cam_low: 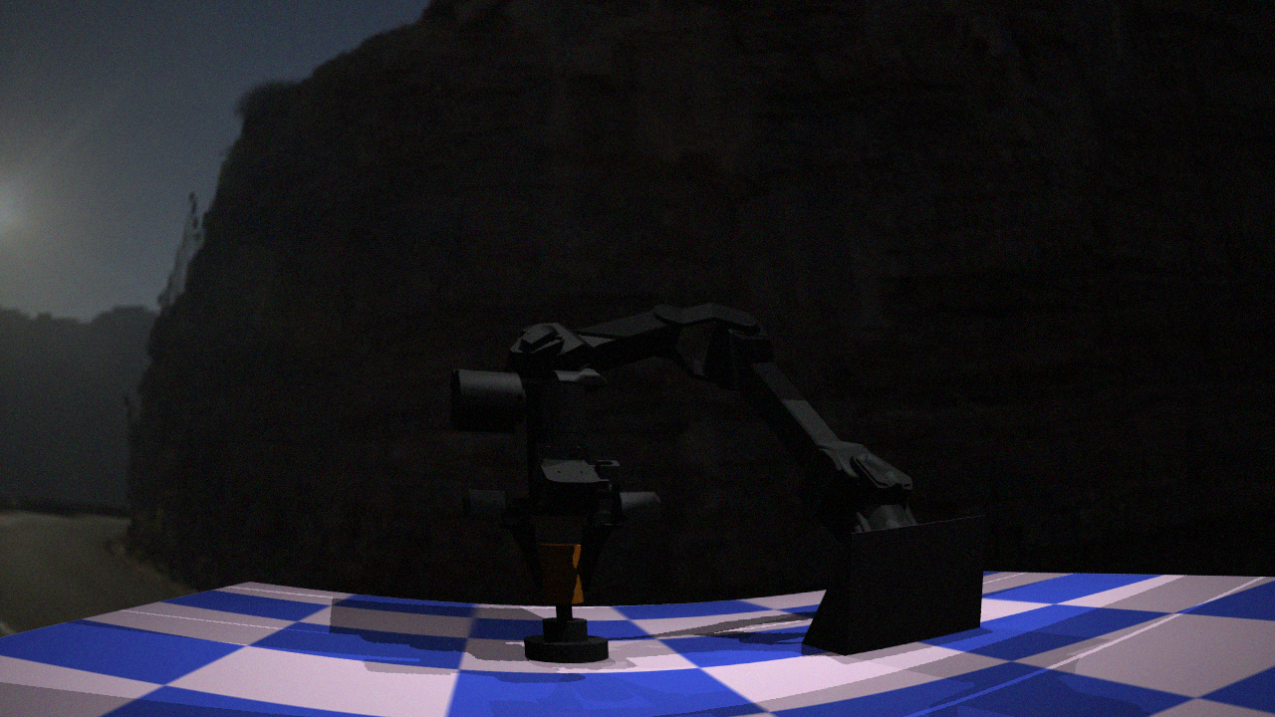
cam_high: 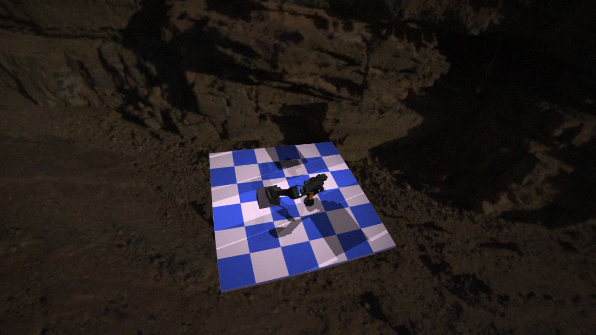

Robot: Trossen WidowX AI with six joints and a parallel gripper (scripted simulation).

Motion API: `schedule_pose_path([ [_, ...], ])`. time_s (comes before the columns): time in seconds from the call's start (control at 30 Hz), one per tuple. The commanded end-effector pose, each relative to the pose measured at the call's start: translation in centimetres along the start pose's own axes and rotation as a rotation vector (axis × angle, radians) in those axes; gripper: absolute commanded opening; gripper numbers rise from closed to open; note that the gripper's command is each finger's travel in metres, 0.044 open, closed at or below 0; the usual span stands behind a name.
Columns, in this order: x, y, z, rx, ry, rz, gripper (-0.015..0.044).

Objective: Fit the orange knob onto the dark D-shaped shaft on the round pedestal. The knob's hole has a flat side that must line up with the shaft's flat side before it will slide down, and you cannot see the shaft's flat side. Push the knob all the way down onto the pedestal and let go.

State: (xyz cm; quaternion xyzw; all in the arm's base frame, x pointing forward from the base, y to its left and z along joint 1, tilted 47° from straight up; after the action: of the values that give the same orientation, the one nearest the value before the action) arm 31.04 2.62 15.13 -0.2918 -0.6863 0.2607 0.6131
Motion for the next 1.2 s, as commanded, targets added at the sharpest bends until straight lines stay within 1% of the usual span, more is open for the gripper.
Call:
schedule_pose_path([
  [0.0, 0.1, -0.06, -0.13, 0.008, -0.003, -0.001, 0.0],
  [1.17, 0.14, -0.01, -0.16, 0.008, -0.003, -0.001, 0.0],
])
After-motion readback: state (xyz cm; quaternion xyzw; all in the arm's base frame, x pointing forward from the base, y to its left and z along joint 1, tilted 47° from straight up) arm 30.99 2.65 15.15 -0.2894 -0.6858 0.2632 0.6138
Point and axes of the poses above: the point midway between the two fingers, 35 mm back from their tips, its own x axis back along the fingers, its own z axis across the jaws, y = z × x, the point moved 8 cm from there along x, back along the fingers, and after that the axes turned 10 degrees about -x, right-handed, at the moved point
